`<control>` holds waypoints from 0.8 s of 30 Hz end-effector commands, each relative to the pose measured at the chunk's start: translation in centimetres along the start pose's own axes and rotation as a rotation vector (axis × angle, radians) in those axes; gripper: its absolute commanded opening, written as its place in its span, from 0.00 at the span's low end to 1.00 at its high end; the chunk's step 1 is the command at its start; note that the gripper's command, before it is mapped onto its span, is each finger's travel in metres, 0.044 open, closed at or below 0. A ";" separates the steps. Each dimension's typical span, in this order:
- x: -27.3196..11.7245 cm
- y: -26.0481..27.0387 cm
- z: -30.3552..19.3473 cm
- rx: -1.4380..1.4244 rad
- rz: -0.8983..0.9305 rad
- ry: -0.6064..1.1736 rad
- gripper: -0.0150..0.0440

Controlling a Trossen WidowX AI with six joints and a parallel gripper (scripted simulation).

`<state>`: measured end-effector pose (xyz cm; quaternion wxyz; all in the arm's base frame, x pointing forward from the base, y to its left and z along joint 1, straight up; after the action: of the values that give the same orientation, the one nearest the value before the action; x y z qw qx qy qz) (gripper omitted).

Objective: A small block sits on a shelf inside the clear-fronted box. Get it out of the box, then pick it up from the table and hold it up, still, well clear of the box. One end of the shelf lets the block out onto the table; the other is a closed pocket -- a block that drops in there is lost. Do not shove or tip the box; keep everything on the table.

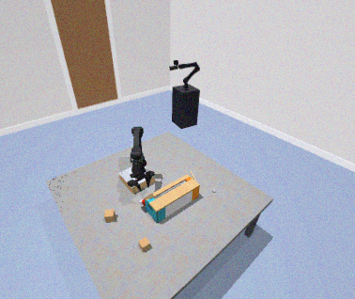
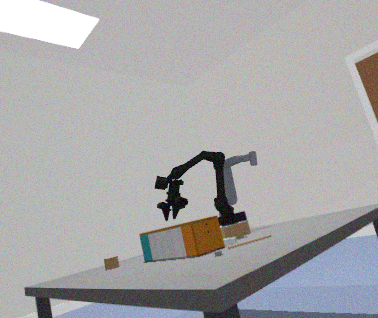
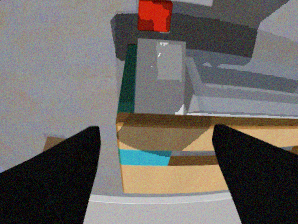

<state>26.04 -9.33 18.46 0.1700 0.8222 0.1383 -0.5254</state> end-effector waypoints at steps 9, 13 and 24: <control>6.6 -1.1 2.6 0.051 -0.001 0.013 0.74; 8.5 -1.8 3.6 0.051 -0.001 0.012 0.74; 9.7 -1.7 4.0 0.051 -0.001 0.012 0.74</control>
<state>26.24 -9.08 8.89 0.1552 0.8331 0.1243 -0.5161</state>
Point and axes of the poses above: the point midway between the two fingers, 35 mm back from their tips, its own x axis out along the fingers, its own y axis across the jaws, z = x × y, the point moved 6 cm from there along -x, back along the fingers, and after that the axes turned 14 degrees about -x, right-handed, at the moved point
